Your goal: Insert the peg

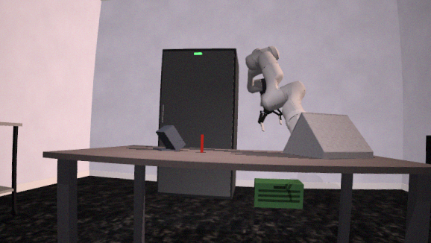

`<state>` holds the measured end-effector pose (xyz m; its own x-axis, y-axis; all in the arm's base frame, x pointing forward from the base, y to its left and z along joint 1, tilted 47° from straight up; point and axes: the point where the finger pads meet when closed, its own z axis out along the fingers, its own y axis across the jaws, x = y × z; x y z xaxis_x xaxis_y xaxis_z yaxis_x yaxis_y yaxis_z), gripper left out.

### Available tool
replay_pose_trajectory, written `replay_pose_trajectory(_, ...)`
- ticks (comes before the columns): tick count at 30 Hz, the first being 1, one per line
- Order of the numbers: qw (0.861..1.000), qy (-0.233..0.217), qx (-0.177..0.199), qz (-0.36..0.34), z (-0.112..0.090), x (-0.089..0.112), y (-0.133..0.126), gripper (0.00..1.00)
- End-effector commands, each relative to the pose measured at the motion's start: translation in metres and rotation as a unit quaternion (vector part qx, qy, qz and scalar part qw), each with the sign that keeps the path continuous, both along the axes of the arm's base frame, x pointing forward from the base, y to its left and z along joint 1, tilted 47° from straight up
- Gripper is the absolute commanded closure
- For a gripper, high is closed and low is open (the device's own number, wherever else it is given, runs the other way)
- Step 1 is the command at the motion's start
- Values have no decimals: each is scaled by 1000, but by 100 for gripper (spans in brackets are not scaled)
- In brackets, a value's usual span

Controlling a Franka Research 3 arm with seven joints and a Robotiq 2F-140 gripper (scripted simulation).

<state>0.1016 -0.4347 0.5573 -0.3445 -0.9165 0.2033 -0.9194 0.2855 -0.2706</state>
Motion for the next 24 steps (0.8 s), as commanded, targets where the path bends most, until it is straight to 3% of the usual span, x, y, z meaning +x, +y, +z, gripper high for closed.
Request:
replay_pose_trajectory(1, 1000, 18, -5, 21, -7, 42, -2, 0)
replay_pose_trajectory(3, 999, 30, -6, 43, -13, 68, 2, 0)
replay_pose_trajectory(5, 999, 30, -6, 43, -13, 68, 2, 0)
replay_pose_trajectory(12, 990, 67, -13, 120, -36, 158, 31, 0)
replay_pose_trajectory(20, 971, 111, -30, 210, -66, 253, 86, 0)
replay_pose_trajectory(22, 971, 111, -30, 210, -66, 253, 86, 0)
replay_pose_trajectory(24, 964, 121, -36, 232, -75, 275, 103, 0)
